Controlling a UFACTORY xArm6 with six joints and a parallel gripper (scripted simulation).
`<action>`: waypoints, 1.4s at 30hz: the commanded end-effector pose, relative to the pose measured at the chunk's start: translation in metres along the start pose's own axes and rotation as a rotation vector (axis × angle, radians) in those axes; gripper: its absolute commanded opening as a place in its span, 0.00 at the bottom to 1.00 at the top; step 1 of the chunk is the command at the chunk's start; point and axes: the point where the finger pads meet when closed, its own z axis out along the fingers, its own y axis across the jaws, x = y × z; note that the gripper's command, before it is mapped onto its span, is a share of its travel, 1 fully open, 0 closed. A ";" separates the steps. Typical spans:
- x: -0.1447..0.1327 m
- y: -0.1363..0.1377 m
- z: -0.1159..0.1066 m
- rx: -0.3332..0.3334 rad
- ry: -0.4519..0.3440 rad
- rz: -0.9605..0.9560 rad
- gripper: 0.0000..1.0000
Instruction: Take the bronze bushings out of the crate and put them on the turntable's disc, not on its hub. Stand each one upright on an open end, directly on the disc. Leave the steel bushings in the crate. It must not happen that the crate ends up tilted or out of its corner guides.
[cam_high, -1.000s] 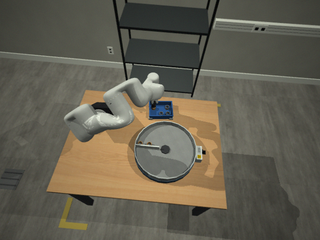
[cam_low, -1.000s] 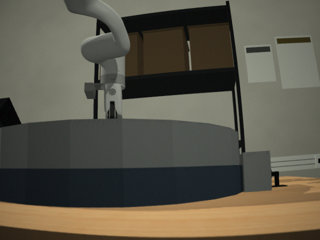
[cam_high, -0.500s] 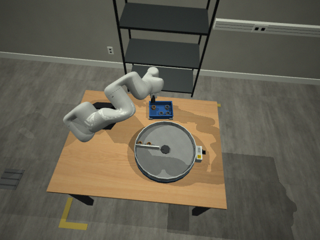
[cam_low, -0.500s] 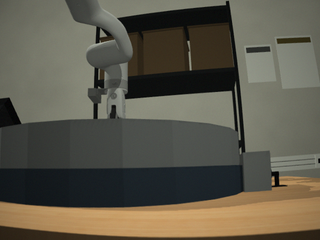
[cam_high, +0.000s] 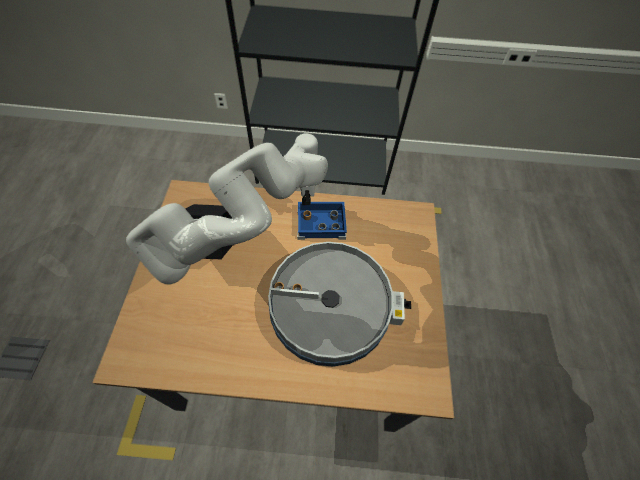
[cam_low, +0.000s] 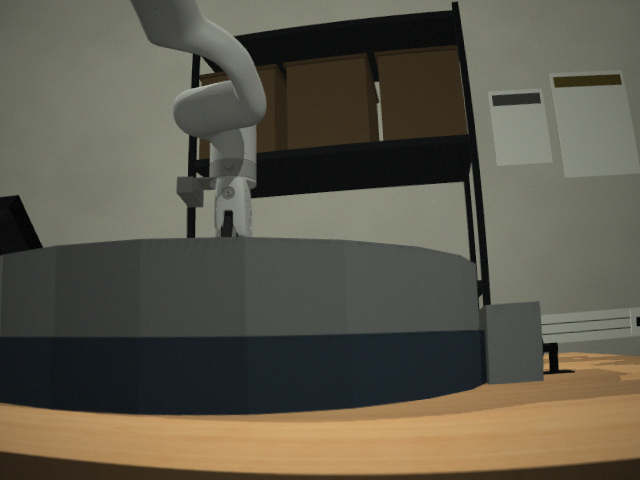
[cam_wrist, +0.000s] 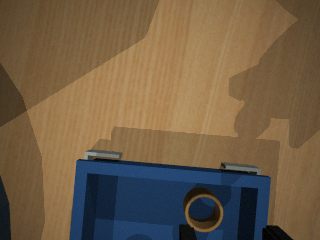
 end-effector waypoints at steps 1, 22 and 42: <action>-0.002 0.001 -0.002 -0.003 -0.004 0.002 0.41; -0.002 0.001 0.015 -0.003 -0.004 0.002 0.41; -0.003 0.001 0.064 -0.003 -0.004 0.002 0.41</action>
